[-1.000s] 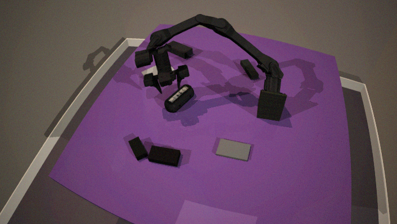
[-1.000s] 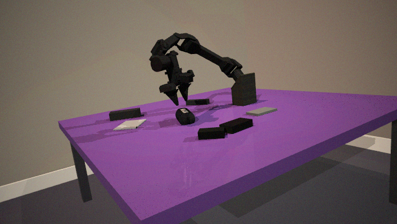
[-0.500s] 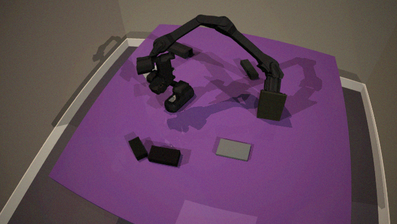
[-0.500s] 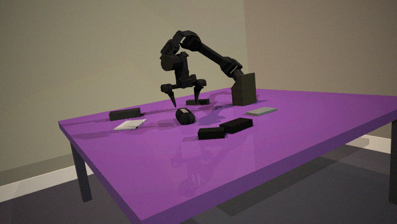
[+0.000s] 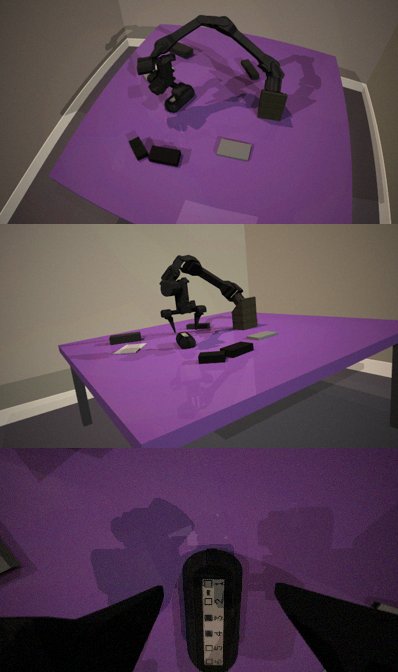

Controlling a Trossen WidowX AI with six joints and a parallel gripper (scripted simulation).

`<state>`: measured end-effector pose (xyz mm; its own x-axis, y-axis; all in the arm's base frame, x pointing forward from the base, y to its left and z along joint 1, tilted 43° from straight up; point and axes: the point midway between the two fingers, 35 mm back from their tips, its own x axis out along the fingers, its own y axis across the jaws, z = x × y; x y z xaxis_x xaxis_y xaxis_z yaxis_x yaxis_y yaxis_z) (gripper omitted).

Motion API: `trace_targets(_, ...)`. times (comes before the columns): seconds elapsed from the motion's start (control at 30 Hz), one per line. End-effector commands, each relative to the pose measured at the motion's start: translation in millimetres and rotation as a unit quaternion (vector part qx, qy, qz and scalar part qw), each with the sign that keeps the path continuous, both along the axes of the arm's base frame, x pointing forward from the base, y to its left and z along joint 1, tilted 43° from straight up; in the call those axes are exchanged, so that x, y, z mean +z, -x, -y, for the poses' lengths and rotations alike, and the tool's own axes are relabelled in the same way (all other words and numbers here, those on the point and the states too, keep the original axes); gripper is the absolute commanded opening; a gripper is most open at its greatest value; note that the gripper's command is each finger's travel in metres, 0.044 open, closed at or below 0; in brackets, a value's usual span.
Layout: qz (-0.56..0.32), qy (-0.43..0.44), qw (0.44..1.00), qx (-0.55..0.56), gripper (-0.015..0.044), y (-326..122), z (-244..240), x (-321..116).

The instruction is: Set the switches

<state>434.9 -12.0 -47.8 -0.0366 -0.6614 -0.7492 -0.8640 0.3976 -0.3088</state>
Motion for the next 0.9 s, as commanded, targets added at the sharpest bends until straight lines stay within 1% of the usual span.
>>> trace_targets(0.0, -0.004, 0.002, 1.0, -0.001, 0.044, 2, 6, -7)
trace_targets(0.87, 0.001, 0.006, 1.0, -0.011, 0.044, 5, 34, -38)
